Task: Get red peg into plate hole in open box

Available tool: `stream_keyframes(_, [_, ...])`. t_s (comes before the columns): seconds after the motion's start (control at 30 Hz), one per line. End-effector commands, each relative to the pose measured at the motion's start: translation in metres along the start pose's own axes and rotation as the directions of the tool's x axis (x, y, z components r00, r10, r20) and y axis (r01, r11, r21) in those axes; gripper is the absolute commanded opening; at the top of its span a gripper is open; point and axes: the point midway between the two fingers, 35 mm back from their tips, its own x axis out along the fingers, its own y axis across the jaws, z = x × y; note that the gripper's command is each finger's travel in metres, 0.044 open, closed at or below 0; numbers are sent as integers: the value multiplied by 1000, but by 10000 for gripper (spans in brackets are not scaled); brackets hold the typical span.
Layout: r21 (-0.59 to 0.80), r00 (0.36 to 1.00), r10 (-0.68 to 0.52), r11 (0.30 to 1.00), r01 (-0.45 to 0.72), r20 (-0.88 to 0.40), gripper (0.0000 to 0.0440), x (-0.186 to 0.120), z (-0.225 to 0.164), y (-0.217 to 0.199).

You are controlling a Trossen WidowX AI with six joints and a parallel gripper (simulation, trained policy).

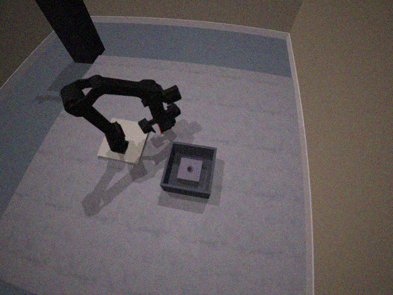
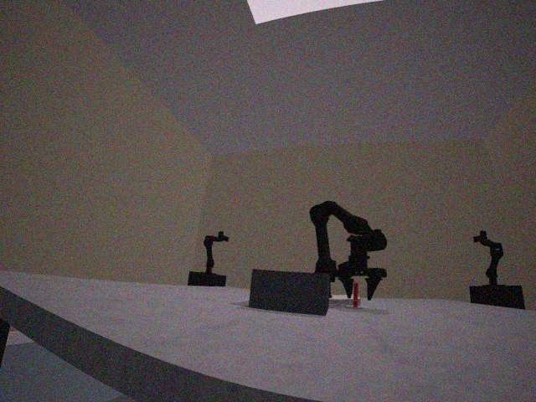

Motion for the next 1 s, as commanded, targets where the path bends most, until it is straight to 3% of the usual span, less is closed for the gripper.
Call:
stream_keyframes(0.0, [-17,1000,-29,999,29,12,327,17,1,-5])
stream_keyframes(0.43, [-24,992,-128,991,128,17,0,28,3,-17])
stream_keyframes(0.97, [-57,986,-52,996,62,160,0,-41,39,-5])
